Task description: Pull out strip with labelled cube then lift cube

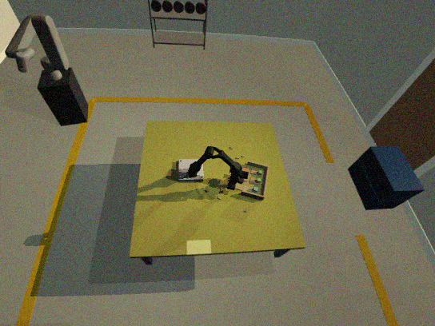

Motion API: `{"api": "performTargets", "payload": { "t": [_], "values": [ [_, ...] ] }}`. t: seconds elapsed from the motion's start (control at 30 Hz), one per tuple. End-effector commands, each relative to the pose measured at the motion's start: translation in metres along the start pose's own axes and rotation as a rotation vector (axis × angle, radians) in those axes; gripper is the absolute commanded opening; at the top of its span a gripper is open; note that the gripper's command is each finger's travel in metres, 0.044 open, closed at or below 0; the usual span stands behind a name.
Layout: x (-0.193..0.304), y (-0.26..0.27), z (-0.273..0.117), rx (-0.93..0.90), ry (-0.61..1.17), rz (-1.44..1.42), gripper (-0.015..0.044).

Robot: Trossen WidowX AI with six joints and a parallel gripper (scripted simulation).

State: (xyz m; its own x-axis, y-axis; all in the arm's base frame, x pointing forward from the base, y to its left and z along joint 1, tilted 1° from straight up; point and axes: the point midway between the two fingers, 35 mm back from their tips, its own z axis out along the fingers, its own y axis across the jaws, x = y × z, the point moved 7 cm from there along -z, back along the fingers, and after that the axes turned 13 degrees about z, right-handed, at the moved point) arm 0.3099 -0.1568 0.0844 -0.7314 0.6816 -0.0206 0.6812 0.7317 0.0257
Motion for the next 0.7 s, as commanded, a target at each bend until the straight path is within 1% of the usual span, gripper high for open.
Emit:
{"api": "performTargets", "payload": {
  "t": [0.0, 0.67],
  "values": [
    [0.006, -0.001, 0.002, 0.002, 0.002, 0.005, 0.0000],
    [0.036, -0.009, 0.008, 0.003, 0.004, 0.005, 0.0000]
  ]
}}
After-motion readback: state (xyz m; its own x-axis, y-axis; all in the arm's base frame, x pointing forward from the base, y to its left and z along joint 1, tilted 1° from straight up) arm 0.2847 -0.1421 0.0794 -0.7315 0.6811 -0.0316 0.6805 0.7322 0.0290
